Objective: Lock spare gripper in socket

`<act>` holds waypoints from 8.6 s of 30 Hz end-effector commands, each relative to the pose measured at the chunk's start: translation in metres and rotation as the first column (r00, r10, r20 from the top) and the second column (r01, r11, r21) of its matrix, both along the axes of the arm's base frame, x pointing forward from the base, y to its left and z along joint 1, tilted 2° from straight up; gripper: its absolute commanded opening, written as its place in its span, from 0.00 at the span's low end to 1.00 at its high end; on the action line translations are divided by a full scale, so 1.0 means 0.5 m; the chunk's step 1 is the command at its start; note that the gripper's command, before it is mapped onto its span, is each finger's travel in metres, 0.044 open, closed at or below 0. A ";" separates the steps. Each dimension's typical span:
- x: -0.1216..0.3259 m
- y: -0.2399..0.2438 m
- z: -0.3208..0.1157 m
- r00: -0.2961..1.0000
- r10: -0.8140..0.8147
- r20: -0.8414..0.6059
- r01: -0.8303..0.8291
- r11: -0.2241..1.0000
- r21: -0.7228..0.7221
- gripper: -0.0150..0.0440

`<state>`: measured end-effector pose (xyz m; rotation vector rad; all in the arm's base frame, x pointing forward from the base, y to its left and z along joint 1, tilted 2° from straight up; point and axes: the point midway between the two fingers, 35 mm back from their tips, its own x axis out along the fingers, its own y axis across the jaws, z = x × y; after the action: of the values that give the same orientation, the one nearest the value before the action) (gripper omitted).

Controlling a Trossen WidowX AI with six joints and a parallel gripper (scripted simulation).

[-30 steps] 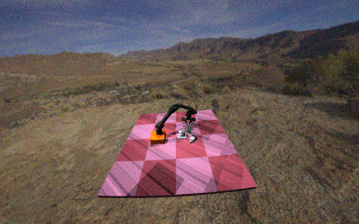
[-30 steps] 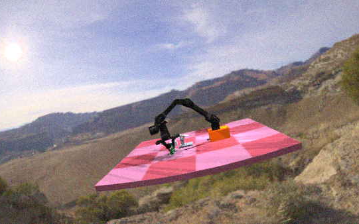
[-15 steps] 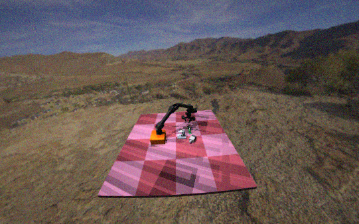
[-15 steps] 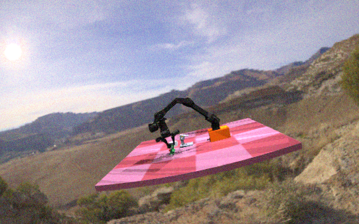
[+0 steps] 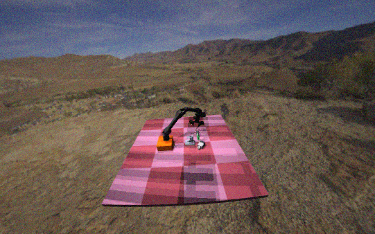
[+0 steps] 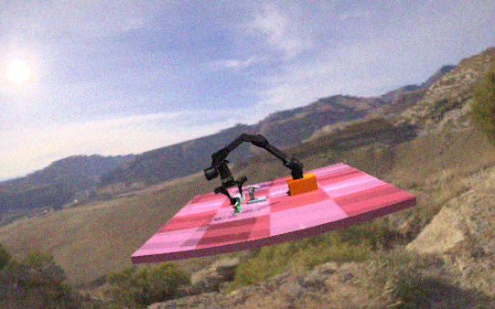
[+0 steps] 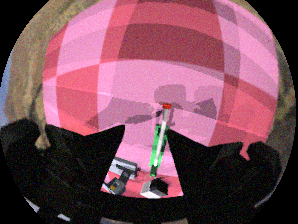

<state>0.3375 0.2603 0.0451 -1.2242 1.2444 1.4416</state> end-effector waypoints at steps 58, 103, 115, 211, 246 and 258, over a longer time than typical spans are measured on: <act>0.058 -0.106 -0.122 0.981 0.009 0.191 -0.022 0.998 0.067 0.56; 0.035 -0.116 -0.068 0.990 0.009 0.142 -0.015 0.999 0.042 0.25; 0.030 -0.121 -0.077 0.992 0.010 0.128 -0.015 0.999 0.034 0.25; 0.078 -0.224 -0.100 0.991 0.006 0.132 -0.010 0.999 0.031 0.92; 0.037 -0.237 0.003 0.999 0.012 0.036 -0.012 1.000 -0.004 1.00; 0.026 -0.240 0.043 1.000 0.013 0.008 -0.013 1.000 -0.014 1.00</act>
<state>0.3503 0.1397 0.0580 -1.2473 1.2496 1.4408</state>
